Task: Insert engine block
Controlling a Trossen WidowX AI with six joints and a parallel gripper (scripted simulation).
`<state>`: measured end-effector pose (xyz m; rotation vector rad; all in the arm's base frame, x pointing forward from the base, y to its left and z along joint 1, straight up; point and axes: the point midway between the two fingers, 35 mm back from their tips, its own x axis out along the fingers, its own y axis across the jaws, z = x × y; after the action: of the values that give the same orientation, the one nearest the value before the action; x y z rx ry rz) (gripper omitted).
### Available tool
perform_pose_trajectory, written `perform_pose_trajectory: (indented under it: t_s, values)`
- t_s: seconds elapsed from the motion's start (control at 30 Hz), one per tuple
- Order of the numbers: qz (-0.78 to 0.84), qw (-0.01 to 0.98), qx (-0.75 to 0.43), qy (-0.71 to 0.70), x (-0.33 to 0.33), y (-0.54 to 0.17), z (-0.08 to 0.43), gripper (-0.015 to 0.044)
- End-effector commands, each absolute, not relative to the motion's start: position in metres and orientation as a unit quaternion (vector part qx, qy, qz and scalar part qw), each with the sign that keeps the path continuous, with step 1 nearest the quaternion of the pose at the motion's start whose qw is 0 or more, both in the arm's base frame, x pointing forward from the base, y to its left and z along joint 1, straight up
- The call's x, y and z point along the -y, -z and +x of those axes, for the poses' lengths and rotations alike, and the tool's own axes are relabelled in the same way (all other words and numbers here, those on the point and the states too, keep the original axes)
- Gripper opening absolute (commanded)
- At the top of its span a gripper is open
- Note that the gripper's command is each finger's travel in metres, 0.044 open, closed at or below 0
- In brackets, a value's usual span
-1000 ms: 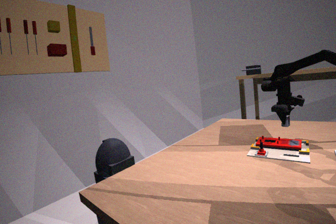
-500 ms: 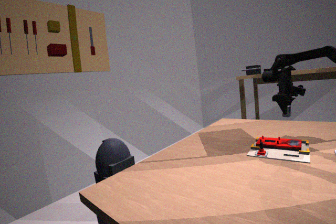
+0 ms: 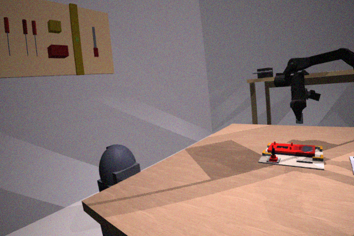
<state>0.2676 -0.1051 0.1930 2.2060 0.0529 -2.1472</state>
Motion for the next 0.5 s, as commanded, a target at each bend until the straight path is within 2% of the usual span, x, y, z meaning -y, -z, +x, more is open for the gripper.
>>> perform_pose_trajectory:
  t_s: [0.0, 0.47]
  values:
    - [0.713, 0.063, -0.051, 0.697, 0.1046, -0.1888, 0.267, 0.0]
    - [0.684, 0.21, -0.194, 0.671, 0.1047, -0.1831, 0.2674, 0.0]
